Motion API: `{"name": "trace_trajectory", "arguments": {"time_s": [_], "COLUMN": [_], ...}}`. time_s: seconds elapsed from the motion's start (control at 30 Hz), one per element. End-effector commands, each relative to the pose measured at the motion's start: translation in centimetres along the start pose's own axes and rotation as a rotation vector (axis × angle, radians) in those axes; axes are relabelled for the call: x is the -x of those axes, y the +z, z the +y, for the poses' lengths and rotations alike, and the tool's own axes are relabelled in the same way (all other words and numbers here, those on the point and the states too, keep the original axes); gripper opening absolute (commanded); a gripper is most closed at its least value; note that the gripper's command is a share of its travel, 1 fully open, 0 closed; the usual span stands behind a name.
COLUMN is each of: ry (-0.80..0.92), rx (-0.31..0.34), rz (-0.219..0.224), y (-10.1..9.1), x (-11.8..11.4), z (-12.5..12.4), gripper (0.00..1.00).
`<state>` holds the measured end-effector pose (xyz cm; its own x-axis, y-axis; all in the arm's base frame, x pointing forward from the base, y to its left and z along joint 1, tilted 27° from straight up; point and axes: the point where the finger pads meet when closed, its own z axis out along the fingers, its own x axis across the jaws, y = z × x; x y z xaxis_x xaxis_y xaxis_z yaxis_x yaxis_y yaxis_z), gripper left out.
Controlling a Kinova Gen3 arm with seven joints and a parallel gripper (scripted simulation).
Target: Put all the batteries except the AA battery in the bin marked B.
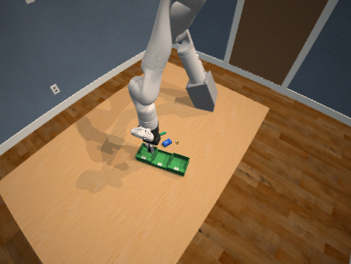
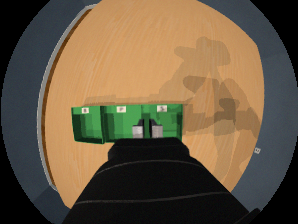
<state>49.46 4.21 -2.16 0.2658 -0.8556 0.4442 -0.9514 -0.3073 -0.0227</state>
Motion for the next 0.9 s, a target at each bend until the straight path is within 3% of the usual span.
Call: {"name": "trace_trajectory", "arguments": {"time_s": [0.0, 0.23, 0.33, 0.47, 0.87], "ry": [-0.022, -0.022, -0.022, -0.022, -0.022], "rx": [-0.003, -0.003, -0.003, -0.003, -0.003], "rz": [0.005, 0.005, 0.005, 0.005, 0.005], "y": [-0.1, -0.1, -0.1, -0.1, 2.6], "x": [1.9, 5.4, 5.8, 5.8, 5.8], "z": [-0.1, -0.1, -0.1, -0.1, -0.1], "gripper": [0.31, 0.31, 0.31, 0.31, 0.31]}}
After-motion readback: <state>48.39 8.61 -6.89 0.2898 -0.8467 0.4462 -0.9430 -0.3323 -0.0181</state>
